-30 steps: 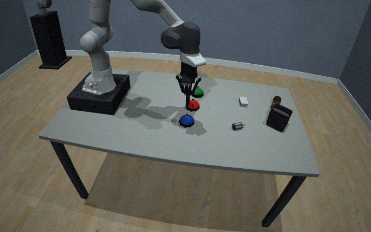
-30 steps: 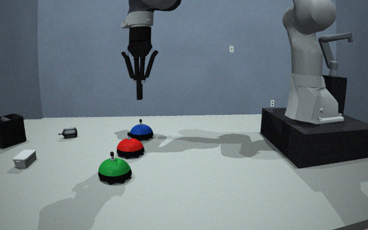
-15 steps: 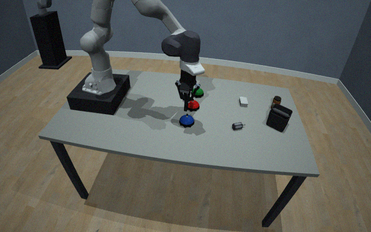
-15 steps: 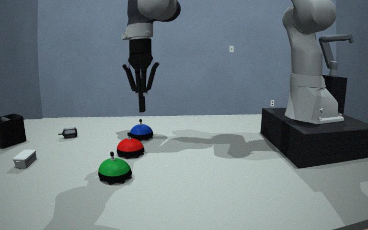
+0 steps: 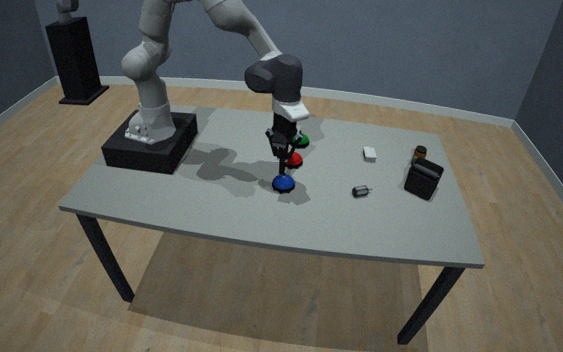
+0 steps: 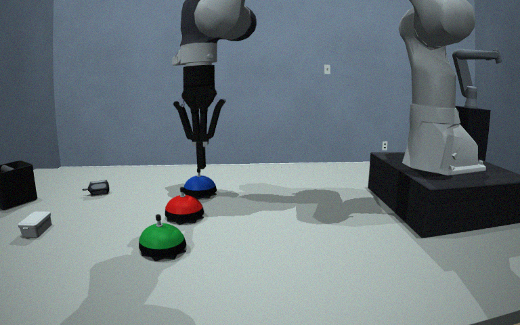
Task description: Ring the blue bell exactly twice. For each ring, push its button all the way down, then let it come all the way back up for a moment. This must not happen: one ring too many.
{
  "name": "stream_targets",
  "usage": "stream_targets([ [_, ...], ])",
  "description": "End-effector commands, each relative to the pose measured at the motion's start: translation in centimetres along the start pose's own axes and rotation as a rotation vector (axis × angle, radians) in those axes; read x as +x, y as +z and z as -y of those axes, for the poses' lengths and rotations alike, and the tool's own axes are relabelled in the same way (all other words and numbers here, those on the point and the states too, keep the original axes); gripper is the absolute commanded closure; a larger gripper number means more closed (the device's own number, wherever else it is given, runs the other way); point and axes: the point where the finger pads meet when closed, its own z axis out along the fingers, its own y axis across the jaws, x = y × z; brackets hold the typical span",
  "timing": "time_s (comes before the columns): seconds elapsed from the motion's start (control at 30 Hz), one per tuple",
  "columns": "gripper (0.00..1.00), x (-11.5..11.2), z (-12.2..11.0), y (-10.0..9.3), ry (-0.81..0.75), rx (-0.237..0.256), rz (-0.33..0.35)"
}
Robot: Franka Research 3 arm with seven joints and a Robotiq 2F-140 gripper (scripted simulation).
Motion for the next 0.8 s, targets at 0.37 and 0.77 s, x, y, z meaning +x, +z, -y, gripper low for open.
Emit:
stream_targets([
  [0.37,0.9,0.0,0.1,0.7,0.0,0.007,0.0],
  [0.77,0.9,0.0,0.0,-0.7,0.0,0.007,0.0],
])
